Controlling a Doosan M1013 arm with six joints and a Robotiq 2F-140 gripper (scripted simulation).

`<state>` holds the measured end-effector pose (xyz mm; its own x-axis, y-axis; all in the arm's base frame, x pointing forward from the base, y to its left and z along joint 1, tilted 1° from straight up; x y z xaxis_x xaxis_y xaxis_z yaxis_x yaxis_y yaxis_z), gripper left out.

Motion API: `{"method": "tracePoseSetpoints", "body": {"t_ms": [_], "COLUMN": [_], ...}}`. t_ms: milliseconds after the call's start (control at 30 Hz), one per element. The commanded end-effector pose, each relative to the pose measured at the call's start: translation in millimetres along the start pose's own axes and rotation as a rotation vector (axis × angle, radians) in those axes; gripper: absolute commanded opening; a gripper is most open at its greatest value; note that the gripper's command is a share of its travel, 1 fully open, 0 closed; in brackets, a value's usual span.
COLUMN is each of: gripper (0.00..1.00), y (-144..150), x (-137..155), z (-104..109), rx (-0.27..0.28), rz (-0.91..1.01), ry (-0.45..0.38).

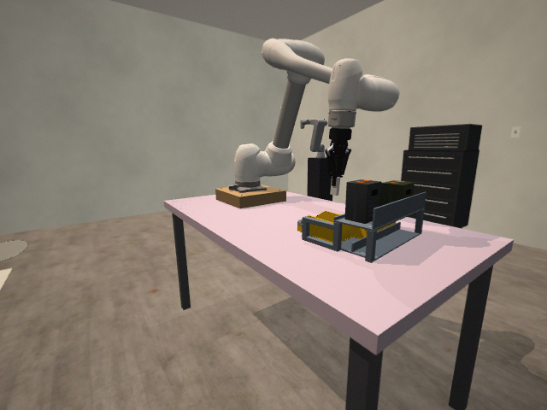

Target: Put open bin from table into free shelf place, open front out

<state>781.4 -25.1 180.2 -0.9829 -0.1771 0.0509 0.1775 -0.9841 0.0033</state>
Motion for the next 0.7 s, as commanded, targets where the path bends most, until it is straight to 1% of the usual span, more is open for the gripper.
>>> {"method": "tracePoseSetpoints", "body": {"t_ms": [0,500,600,667], "gripper": [0.00,0.00,0.00,0.00], "y": [0.0,0.1,2.0,4.9], "x": [0.0,0.3,3.8,9.2], "z": [0.2,0.1,-0.9,-2.4], "rx": [0.000,0.000,0.000,-0.001], "rz": [0.000,0.004,0.051,0.125], "ry": [0.000,0.000,0.002,0.006]}}
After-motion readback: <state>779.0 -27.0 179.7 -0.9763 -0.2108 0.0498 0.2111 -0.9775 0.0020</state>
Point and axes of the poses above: the point where the finger pads meet when closed, its own z axis back along the fingers, its own y axis across the jaws, x = y × z, the point moved 5 cm from there along z, back along the fingers
